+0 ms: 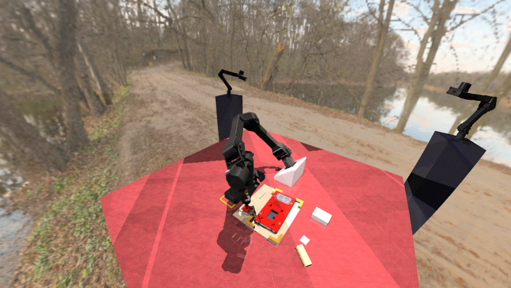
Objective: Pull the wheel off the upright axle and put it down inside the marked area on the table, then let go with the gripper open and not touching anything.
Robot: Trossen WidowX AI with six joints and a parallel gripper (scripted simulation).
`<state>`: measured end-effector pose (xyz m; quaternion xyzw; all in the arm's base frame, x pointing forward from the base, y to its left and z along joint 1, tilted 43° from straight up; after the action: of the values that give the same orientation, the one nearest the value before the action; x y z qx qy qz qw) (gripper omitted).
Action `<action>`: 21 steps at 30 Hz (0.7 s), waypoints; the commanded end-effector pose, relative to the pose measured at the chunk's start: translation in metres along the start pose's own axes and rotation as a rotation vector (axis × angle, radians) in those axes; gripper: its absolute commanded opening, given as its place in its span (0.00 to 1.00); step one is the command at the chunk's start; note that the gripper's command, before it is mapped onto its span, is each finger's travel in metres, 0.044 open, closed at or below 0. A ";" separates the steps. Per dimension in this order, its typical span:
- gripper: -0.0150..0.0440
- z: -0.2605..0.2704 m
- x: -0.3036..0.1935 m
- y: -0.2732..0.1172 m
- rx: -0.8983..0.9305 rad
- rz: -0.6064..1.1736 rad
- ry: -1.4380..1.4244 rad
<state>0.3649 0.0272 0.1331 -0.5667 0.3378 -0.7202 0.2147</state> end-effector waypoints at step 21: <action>0.25 -0.005 0.022 -0.030 -0.001 0.000 -0.001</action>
<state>0.3613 0.0406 0.1627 -0.5644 0.3391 -0.7208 0.2166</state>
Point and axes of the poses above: the point midway between the two fingers, 35 mm back from their tips, its own y axis out along the fingers, its own z axis across the jaws, x = y × z, the point moved 10 cm from there along -y, back along the fingers, and after that the axes turned 9 degrees about y, right-handed, at the moved point
